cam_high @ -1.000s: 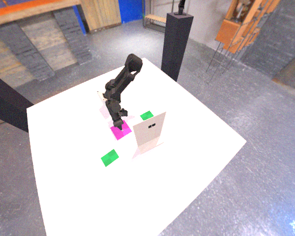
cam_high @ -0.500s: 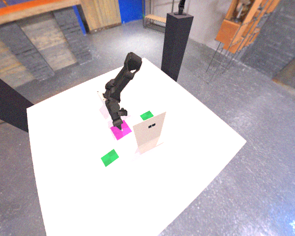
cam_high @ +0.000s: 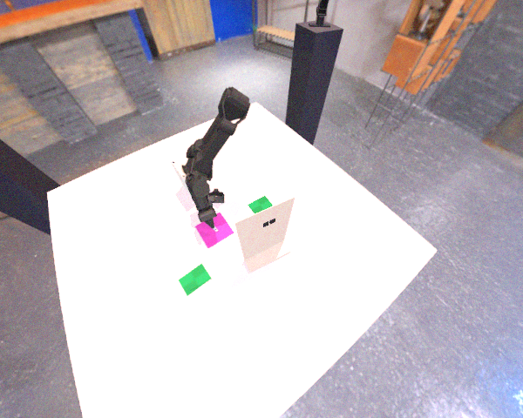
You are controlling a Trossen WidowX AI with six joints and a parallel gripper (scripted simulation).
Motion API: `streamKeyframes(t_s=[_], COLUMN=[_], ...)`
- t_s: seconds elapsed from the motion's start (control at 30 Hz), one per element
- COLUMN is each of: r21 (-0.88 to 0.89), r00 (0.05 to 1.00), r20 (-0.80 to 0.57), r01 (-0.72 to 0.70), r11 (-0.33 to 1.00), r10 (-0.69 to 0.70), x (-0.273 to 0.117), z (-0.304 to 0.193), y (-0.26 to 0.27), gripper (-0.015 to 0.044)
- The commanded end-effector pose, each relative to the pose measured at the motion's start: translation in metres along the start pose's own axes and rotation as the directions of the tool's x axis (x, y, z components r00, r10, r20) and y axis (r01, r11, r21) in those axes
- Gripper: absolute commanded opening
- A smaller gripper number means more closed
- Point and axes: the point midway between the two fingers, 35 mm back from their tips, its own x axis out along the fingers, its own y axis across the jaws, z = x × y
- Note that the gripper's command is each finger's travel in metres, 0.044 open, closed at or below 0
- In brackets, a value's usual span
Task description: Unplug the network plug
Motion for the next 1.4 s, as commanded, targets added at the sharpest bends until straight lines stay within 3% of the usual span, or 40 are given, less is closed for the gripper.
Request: streamKeyframes(t_s=[0.0, 1.37], r21=[-0.007, -0.008], r00=[1.0, 1.0], r20=[0.004, -0.007], r01=[0.002, -0.003], r11=[1.0, 1.0], r10=[-0.002, 0.003], x=[-0.003, -0.025], z=[0.001, -0.006], y=[-0.001, -0.014], gripper=[0.0156, 0.0156])
